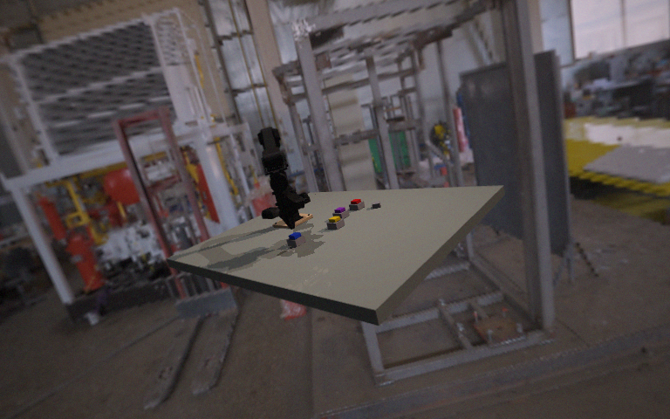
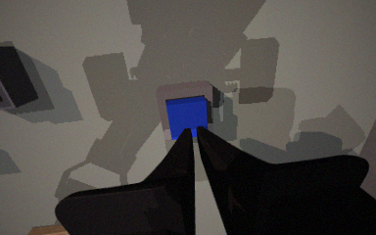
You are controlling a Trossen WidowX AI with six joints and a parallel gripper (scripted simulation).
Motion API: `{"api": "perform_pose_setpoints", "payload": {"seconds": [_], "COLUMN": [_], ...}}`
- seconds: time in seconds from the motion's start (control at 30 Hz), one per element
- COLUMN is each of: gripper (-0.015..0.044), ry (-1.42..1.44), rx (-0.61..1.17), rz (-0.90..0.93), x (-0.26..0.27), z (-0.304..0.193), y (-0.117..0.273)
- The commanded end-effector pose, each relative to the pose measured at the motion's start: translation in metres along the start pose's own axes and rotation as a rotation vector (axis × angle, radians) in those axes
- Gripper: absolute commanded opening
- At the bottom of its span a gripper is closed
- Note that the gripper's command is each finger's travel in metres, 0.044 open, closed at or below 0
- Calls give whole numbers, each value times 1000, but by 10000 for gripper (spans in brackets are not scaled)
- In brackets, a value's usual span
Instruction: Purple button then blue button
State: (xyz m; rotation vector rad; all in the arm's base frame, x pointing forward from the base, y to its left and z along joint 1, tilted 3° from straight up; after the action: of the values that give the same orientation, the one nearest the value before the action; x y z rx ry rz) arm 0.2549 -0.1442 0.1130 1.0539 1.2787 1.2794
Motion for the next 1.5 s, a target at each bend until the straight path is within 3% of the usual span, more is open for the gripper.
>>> {"api": "perform_pose_setpoints", "payload": {"seconds": [0.0,0.43,1.13,1.27,1.43,1.47], "gripper": [20,20,20,20,20,46], "ry": [5,5,5,5,5,5], "rx": [4,5,5,4,4,4], "rz": [9,9,9,8,9,10], "x": [1,2,2,1,1,2], "z": [0,-1,-1,-1,-1,0], "y": [-10,-30,-30,2,4,4]}}
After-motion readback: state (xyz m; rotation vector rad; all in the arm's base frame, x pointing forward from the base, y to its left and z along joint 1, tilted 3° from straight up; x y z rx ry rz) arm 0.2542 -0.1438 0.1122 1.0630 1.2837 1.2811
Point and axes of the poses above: the point midway between the two fingers, 35 mm back from their tips, its own y axis back along the fingers, its own x axis across the jaws, z = x × y, the point moved 1 cm from there along y, back along the fingers, and after that the axes turned 4 degrees about -y, right-handed, at the moved point
